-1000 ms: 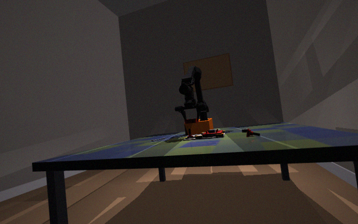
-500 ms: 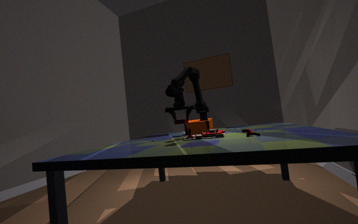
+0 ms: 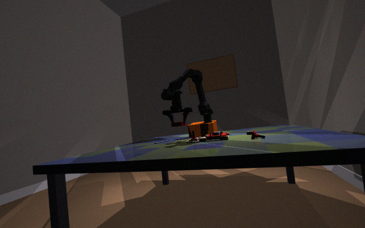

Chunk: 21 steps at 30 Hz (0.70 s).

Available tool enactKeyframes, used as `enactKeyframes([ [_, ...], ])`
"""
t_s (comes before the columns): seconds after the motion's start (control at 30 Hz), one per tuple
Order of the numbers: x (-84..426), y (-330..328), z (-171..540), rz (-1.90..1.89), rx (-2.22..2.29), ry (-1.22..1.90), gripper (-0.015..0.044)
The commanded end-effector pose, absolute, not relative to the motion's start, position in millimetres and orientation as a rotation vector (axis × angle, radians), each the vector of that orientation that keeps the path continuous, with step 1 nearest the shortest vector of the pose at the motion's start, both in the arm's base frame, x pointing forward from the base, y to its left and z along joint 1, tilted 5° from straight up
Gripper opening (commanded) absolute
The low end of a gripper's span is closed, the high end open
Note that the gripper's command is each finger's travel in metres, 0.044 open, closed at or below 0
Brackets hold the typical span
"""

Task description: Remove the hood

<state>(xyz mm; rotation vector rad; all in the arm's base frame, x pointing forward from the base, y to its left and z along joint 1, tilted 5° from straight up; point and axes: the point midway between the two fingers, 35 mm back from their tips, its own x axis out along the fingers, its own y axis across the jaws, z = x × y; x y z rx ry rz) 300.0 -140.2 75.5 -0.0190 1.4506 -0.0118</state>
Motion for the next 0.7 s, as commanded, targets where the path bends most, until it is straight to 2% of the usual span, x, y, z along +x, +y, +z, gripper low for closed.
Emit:
enactKeyframes([
  [0.0,299,-139,72,0.000,-0.020,1.454,0.0000],
  [0.67,302,-140,54,0.000,-0.020,1.454,0.0000],
])
